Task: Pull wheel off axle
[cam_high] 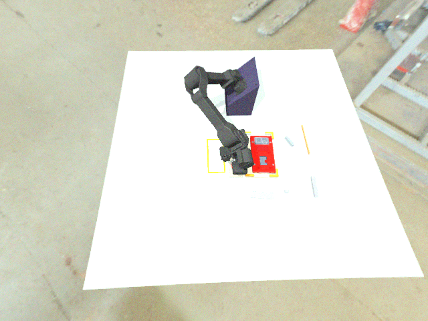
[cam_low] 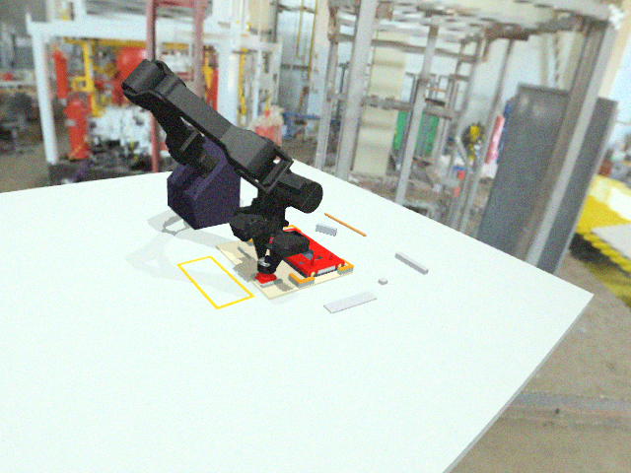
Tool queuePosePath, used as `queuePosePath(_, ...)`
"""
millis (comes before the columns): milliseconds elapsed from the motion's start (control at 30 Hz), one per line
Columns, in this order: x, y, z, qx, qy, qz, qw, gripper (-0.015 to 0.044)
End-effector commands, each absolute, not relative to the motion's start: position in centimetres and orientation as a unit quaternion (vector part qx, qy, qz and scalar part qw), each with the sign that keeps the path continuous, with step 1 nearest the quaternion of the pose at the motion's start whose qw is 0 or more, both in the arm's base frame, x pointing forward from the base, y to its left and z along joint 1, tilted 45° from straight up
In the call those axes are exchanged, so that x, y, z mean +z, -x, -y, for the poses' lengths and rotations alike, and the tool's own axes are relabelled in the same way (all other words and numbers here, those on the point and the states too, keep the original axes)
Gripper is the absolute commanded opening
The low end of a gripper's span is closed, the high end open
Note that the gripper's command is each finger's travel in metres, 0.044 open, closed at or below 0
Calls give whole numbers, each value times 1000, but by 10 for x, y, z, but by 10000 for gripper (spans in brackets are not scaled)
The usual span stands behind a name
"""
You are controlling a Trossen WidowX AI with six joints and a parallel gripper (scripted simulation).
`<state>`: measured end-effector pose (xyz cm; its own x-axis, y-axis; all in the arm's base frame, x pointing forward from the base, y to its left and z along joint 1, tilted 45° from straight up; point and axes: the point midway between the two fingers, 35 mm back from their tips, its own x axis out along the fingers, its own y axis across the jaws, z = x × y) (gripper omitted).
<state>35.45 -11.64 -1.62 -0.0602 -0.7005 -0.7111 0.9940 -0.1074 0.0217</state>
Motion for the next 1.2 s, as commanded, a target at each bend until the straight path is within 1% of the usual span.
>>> queuePosePath(0,-15,-355,115,-684,-295,-249,619,0)
queuePosePath(1167,-7,-356,107,-683,-294,-249,621,0)
